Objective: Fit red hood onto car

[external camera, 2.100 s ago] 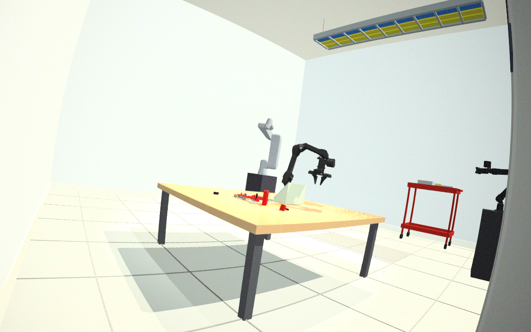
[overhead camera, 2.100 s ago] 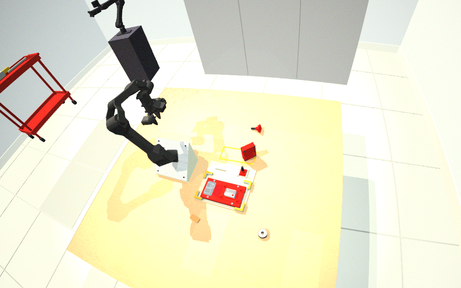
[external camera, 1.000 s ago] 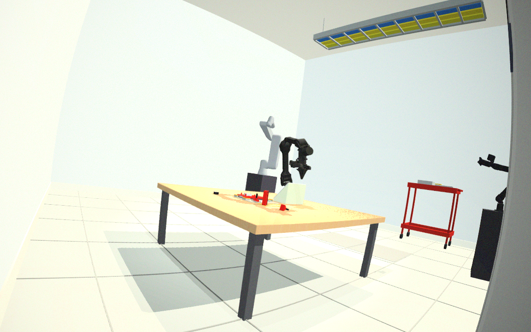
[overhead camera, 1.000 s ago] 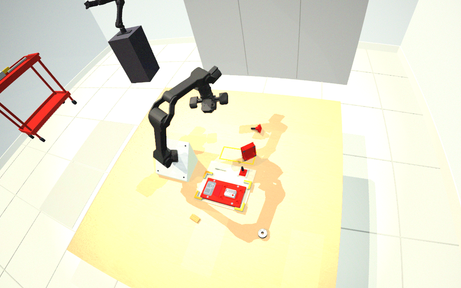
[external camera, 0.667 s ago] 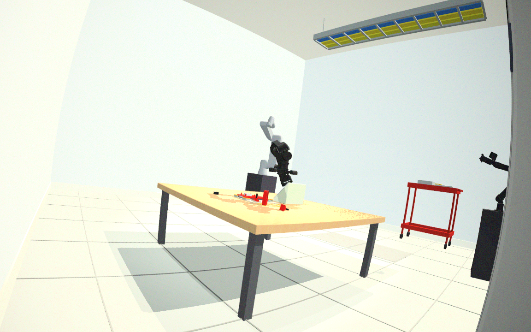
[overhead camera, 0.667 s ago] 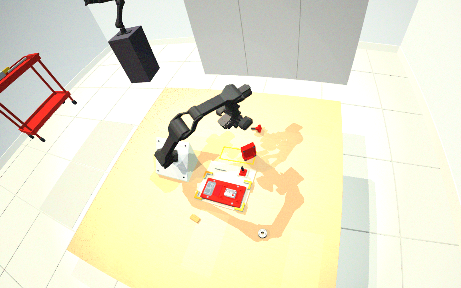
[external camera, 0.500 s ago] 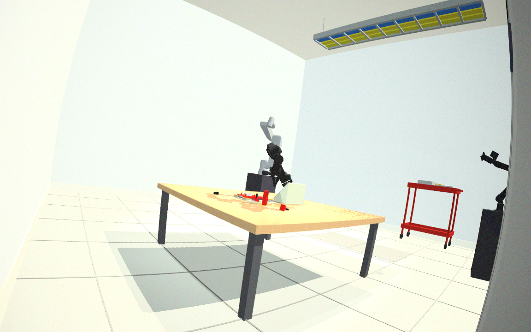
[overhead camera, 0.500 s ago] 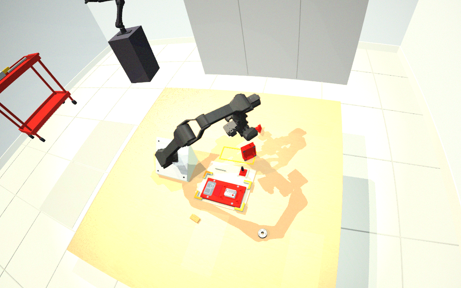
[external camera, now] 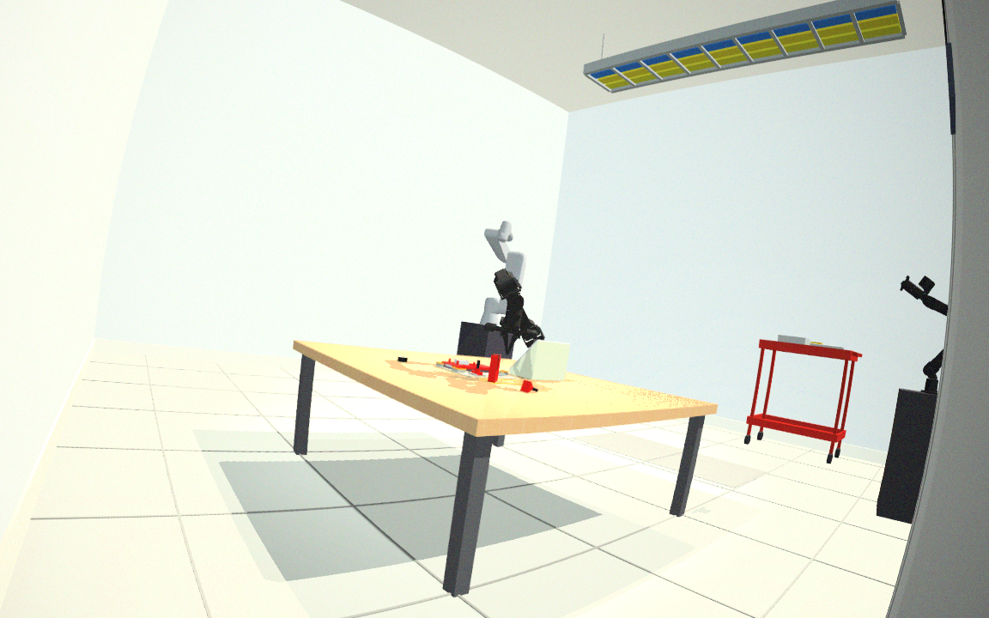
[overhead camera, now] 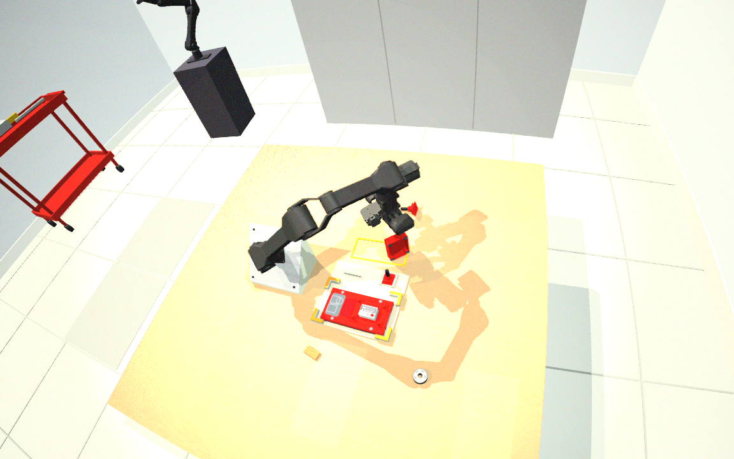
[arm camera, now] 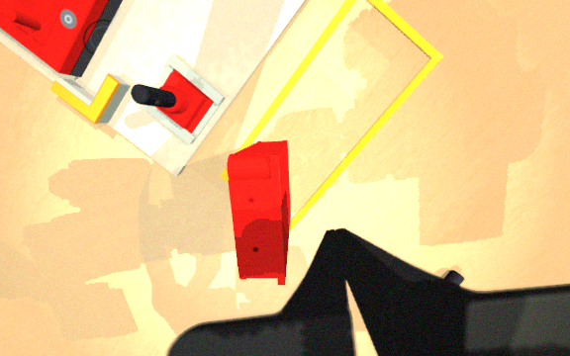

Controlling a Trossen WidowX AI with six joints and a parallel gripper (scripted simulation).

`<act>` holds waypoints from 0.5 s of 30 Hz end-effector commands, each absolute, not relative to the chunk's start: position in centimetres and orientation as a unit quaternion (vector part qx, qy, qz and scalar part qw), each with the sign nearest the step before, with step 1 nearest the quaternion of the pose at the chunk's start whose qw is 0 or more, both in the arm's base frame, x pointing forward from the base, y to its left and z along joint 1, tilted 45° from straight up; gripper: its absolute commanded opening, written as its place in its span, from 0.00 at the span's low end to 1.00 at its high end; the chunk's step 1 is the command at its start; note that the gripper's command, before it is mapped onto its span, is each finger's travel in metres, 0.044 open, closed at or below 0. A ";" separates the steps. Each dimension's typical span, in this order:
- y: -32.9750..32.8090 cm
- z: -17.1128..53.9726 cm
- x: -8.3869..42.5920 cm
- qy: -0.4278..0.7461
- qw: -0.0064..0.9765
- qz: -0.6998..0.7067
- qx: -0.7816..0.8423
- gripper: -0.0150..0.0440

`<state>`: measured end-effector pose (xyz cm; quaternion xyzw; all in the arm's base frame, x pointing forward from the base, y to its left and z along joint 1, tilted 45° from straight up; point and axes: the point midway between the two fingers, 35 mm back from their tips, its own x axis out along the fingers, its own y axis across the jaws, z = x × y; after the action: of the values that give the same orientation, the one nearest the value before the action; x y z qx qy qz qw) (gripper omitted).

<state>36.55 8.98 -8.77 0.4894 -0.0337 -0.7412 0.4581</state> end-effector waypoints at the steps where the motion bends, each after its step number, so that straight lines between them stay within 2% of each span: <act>1: 7.3 -10.4 36.0 -0.048 0.455 -0.747 0.483 0.25; 15: 6.8 -10.0 36.5 -0.049 0.452 -0.746 0.487 0.25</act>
<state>36.25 7.20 -10.19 0.4853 -0.0468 -0.7460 0.4536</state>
